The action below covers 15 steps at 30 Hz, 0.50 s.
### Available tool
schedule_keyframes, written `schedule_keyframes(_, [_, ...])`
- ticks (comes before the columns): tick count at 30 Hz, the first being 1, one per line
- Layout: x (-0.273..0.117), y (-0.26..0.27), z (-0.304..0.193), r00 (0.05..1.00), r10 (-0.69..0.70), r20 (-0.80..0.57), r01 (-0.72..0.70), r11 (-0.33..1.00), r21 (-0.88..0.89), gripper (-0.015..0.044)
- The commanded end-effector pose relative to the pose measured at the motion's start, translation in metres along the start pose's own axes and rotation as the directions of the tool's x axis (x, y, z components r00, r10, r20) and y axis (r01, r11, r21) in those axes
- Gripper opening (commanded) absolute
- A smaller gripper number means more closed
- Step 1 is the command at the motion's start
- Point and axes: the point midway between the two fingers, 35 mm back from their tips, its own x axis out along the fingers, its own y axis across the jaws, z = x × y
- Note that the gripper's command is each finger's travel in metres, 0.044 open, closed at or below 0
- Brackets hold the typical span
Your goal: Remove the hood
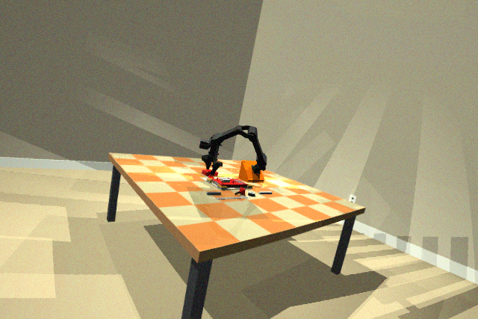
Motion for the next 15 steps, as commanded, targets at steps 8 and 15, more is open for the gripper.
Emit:
schedule_keyframes(8, [-0.0005, 0.0000, 0.0001, 1.000, 0.000, 0.001, 0.000, 1.000, 0.000, 0.0263])
schedule_keyframes(15, [-0.0023, -0.0002, 0.0003, 1.000, 0.000, 0.001, 0.000, 1.000, 0.000, 0.0440])
